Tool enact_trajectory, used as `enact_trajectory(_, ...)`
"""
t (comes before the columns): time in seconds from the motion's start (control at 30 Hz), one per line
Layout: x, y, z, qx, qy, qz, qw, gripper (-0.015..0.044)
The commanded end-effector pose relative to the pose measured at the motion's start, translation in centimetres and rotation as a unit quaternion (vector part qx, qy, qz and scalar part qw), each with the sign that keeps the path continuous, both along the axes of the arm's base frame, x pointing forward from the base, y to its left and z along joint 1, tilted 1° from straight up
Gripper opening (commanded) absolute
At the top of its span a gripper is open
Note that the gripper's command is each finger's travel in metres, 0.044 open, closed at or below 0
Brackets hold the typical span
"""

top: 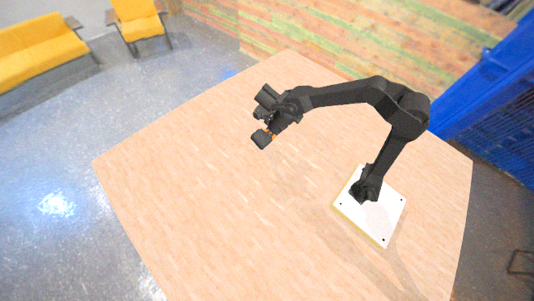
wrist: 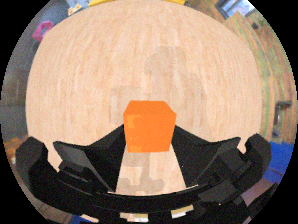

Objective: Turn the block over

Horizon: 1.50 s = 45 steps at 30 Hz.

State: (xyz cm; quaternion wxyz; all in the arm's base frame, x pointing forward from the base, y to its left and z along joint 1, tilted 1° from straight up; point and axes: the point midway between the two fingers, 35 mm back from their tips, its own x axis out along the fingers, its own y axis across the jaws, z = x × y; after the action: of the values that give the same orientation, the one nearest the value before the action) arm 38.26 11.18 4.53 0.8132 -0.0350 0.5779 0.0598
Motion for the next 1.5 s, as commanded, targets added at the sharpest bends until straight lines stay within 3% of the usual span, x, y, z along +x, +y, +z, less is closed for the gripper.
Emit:
enact_trajectory(0.0,-0.2,-0.1,0.0,0.003,-0.027,-0.004,1.0,0.0)
enact_trajectory(1.47,-0.6,-0.1,-3.2,0.044,-0.326,-0.009,0.944,0.0)
